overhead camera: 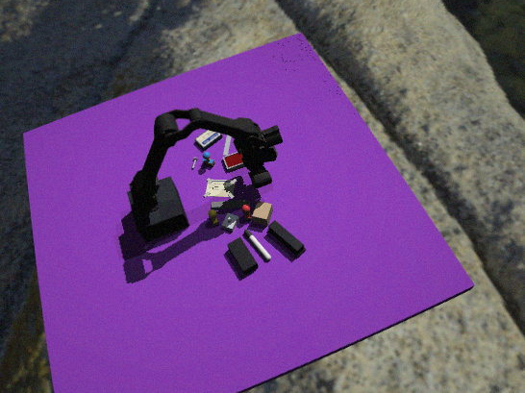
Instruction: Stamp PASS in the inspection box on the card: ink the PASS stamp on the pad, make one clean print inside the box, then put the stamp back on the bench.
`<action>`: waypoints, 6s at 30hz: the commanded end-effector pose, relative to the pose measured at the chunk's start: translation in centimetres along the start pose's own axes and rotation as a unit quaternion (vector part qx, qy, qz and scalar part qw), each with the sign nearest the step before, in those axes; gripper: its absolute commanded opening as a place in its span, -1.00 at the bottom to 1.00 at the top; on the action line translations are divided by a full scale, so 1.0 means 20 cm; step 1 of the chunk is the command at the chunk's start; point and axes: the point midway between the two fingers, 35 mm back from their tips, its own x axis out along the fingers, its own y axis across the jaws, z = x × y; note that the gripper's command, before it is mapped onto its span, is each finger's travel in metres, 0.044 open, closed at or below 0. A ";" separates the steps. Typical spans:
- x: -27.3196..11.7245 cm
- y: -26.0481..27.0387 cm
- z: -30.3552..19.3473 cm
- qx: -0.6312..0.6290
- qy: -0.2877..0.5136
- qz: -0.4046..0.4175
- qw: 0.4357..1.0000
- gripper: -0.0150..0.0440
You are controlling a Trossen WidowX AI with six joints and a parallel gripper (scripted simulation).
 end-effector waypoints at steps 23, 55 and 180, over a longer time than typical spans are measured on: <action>-0.07 0.00 0.00 0.000 0.000 0.001 1.000 -0.49; -0.14 0.00 0.00 0.000 0.000 0.002 1.000 -0.49; -0.11 0.60 -0.17 -0.001 0.002 0.007 1.000 -0.49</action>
